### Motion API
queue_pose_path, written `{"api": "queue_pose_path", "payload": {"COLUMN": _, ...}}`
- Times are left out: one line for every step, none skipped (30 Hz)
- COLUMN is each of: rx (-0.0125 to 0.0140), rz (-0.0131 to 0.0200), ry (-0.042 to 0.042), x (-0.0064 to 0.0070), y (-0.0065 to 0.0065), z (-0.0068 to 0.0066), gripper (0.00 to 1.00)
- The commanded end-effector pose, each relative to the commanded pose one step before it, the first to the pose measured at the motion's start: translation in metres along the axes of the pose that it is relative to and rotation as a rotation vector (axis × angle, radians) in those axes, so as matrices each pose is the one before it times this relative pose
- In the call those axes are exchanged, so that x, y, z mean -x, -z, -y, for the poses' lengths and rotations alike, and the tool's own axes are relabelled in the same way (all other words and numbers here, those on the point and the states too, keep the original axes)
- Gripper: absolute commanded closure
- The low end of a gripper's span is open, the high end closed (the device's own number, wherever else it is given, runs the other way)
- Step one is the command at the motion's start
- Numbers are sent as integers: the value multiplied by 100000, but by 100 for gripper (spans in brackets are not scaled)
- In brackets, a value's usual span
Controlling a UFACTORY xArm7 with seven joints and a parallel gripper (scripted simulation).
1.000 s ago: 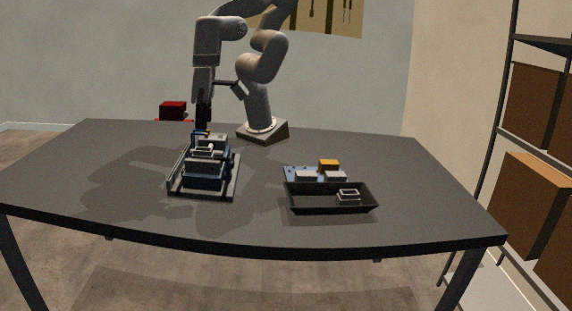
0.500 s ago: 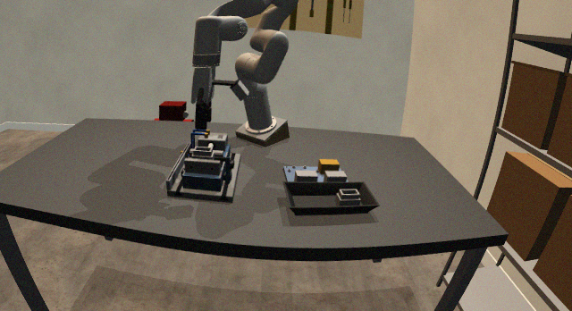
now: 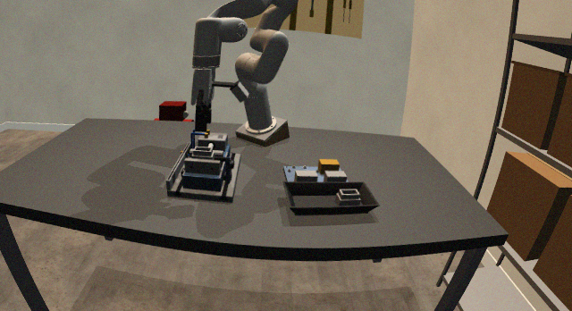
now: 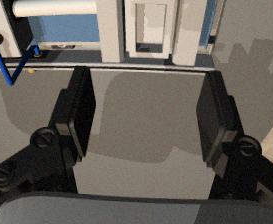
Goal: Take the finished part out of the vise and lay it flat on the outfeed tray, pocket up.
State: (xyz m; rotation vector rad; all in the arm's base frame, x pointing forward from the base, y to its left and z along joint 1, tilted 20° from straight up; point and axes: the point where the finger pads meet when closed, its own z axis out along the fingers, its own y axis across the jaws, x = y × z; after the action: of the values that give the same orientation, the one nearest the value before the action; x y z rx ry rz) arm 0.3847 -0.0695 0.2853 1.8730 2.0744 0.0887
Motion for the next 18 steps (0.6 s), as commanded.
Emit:
{"api": "queue_pose_path", "payload": {"rx": 338, "rz": 127, "ry": 19, "x": 36, "y": -242, "z": -115, "gripper": 31}}
{"api": "queue_pose_path", "payload": {"rx": 0, "rz": 0, "ry": 0, "x": 0, "y": -131, "z": 1, "gripper": 31}}
{"api": "queue_pose_path", "payload": {"rx": 0, "rz": 0, "ry": 0, "x": 0, "y": -140, "z": 0, "gripper": 31}}
{"api": "queue_pose_path", "payload": {"rx": 0, "rz": 0, "ry": 0, "x": 0, "y": -149, "z": 0, "gripper": 31}}
{"api": "queue_pose_path", "payload": {"rx": 0, "rz": 0, "ry": 0, "x": 0, "y": -157, "z": 0, "gripper": 31}}
{"api": "queue_pose_path", "payload": {"rx": 0, "rz": 0, "ry": 0, "x": 0, "y": -165, "z": 0, "gripper": 31}}
{"api": "queue_pose_path", "payload": {"rx": 0, "rz": 0, "ry": 0, "x": 0, "y": -172, "z": 0, "gripper": 31}}
{"api": "queue_pose_path", "payload": {"rx": 0, "rz": 0, "ry": 0, "x": 0, "y": -178, "z": 1, "gripper": 31}}
{"api": "queue_pose_path", "payload": {"rx": 0, "rz": 0, "ry": 0, "x": 0, "y": 0, "z": 0, "gripper": 31}}
{"api": "queue_pose_path", "payload": {"rx": 0, "rz": 0, "ry": 0, "x": 0, "y": 0, "z": 0, "gripper": 31}}
{"api": "queue_pose_path", "payload": {"rx": 0, "rz": 0, "ry": 0, "x": 0, "y": -183, "z": 0, "gripper": 31}}
{"api": "queue_pose_path", "payload": {"rx": 0, "rz": 0, "ry": 0, "x": 0, "y": -188, "z": 0, "gripper": 31}}
{"api": "queue_pose_path", "payload": {"rx": 0, "rz": 0, "ry": 0, "x": 0, "y": -191, "z": 1, "gripper": 31}}
{"api": "queue_pose_path", "payload": {"rx": 0, "rz": 0, "ry": 0, "x": 1, "y": -194, "z": -1, "gripper": 31}}
{"api": "queue_pose_path", "payload": {"rx": 0, "rz": 0, "ry": 0, "x": 0, "y": -196, "z": 0, "gripper": 31}}
{"api": "queue_pose_path", "payload": {"rx": 0, "rz": 0, "ry": 0, "x": 0, "y": -197, "z": 0, "gripper": 31}}
{"api": "queue_pose_path", "payload": {"rx": 0, "rz": 0, "ry": 0, "x": 0, "y": -197, "z": 0, "gripper": 31}}
{"api": "queue_pose_path", "payload": {"rx": 0, "rz": 0, "ry": 0, "x": 0, "y": -197, "z": 0, "gripper": 31}}
